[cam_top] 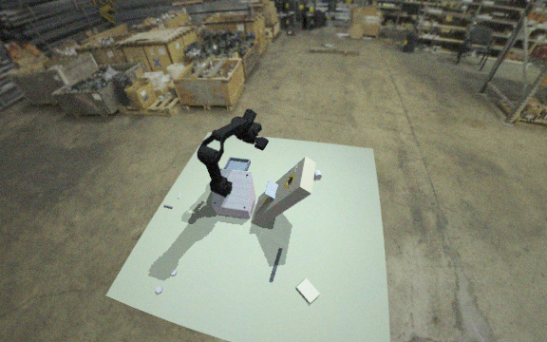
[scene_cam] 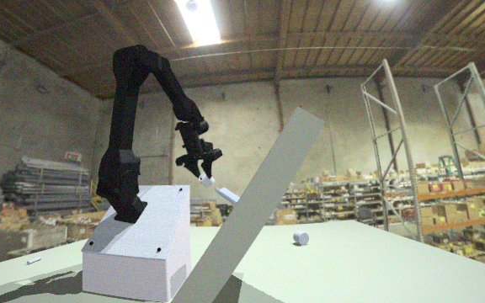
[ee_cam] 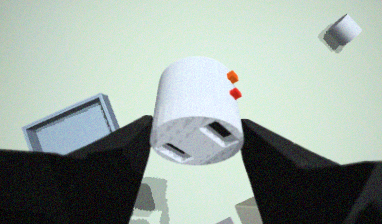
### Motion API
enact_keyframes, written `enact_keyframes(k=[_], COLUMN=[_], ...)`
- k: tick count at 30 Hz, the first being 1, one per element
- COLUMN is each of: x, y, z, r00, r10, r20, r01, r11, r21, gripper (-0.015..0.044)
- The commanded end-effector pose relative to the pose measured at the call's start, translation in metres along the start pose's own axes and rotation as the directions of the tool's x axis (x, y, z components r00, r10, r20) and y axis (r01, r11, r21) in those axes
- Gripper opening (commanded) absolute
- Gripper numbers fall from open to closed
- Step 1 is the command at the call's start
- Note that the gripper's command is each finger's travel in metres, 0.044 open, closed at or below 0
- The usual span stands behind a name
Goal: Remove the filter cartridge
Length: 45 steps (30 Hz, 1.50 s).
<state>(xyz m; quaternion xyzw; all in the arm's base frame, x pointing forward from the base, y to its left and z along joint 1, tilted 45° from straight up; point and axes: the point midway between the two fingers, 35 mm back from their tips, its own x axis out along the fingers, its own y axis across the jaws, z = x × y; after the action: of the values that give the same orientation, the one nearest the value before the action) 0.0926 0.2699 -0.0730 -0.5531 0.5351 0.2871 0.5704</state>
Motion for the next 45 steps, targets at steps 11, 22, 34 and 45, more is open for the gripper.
enact_keyframes(k=[11,22,34,45], x=[0.043,0.082,0.096,0.128], y=[0.089,0.154,0.171,0.174], z=[-0.028,-0.087,-0.116,-0.132], r00=[0.988,0.957,0.941,0.941], r10=[0.154,0.284,0.326,0.326], r20=[0.008,-0.053,-0.093,-0.094], r01=[-0.148,-0.274,-0.321,-0.322], r11=[0.958,0.838,0.769,0.769], r21=[-0.246,-0.472,-0.552,-0.552], gripper=[0.0,0.0,0.0,0.0])
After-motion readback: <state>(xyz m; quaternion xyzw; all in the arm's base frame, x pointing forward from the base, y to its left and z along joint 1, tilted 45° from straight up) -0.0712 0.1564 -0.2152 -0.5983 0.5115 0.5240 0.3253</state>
